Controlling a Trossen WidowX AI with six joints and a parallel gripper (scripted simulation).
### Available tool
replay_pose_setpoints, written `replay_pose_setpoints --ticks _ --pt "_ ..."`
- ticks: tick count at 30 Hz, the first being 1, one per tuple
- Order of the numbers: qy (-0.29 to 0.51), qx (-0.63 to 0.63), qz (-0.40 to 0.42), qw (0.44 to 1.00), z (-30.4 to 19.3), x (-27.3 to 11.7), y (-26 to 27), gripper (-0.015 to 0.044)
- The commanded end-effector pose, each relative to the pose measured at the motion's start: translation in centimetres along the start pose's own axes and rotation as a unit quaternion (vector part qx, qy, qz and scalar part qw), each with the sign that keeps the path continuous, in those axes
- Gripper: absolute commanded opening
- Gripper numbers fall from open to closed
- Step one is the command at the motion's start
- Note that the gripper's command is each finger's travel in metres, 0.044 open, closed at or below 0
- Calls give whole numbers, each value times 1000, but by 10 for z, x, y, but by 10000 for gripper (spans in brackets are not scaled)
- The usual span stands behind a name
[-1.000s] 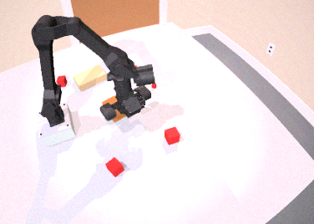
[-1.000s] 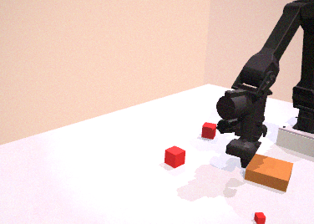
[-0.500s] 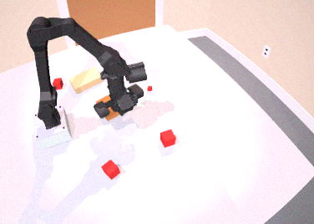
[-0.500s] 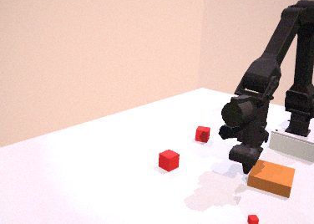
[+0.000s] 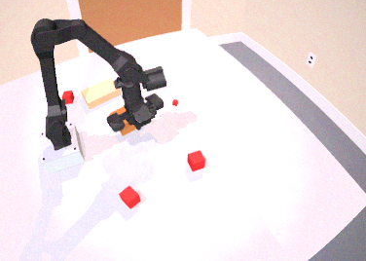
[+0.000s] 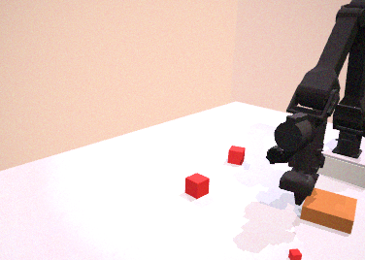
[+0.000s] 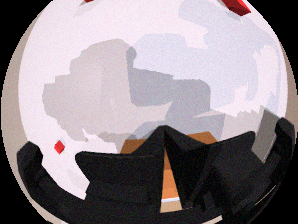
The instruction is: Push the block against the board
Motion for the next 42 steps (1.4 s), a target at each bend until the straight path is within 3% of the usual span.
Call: replay_pose_setpoints --ticks 1,19,42 --pt "4 1 -5 1000 -10 3 -2 0" --pt "6 1 -4 1000 -40 3 -1 0" --pt "4 1 -4 1000 -7 3 -2 0"
Point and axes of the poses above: the point midway between the two fingers, 35 mm back from their tips, its own x axis out along the fingers, its own y axis across the jaws, z = x × y, the point moved 1 cm from there along -x, back along the fingers, and after that the axes turned 9 degrees about -x, right-handed, at the moved point
